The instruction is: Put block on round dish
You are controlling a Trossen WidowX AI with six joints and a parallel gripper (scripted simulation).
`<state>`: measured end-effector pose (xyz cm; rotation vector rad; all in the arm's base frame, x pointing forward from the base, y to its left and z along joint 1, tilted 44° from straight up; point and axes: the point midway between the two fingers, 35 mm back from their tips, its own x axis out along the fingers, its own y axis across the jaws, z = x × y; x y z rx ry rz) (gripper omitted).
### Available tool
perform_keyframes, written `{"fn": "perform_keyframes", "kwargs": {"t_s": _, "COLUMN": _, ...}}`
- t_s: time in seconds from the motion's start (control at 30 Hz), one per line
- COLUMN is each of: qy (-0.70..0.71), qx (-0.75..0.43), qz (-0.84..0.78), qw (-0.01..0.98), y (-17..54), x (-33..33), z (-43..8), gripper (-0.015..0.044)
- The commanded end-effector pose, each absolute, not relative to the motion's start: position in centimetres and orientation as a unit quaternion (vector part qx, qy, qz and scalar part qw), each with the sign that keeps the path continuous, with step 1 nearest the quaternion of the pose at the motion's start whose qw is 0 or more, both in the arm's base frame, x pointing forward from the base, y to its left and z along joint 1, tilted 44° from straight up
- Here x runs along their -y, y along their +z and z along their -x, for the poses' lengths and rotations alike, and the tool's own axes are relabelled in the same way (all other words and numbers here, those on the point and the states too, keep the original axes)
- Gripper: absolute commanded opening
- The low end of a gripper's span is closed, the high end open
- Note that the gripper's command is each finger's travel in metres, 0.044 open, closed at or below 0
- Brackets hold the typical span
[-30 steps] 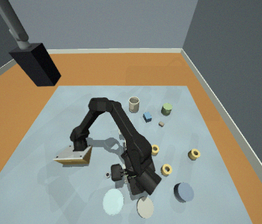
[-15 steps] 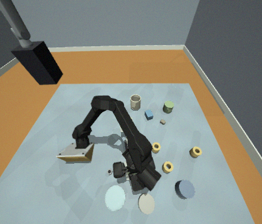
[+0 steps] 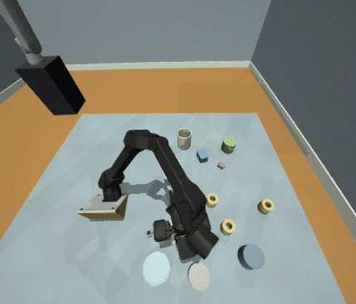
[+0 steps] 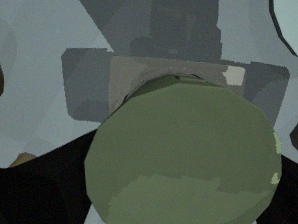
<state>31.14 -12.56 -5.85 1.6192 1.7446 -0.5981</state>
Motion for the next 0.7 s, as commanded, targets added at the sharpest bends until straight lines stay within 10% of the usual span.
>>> {"fn": "perform_keyframes", "kwargs": {"t_s": 0.0, "qy": -0.23, "qx": -0.668, "qz": -0.623, "qw": 0.335, "y": -5.6, "x": 12.9, "z": -31.2, "gripper": 0.0065}}
{"fn": "perform_keyframes", "kwargs": {"t_s": 0.67, "qy": -0.233, "qx": -0.662, "qz": -0.626, "qw": 0.34, "y": -3.8, "x": 14.8, "z": -31.6, "gripper": 0.0}}
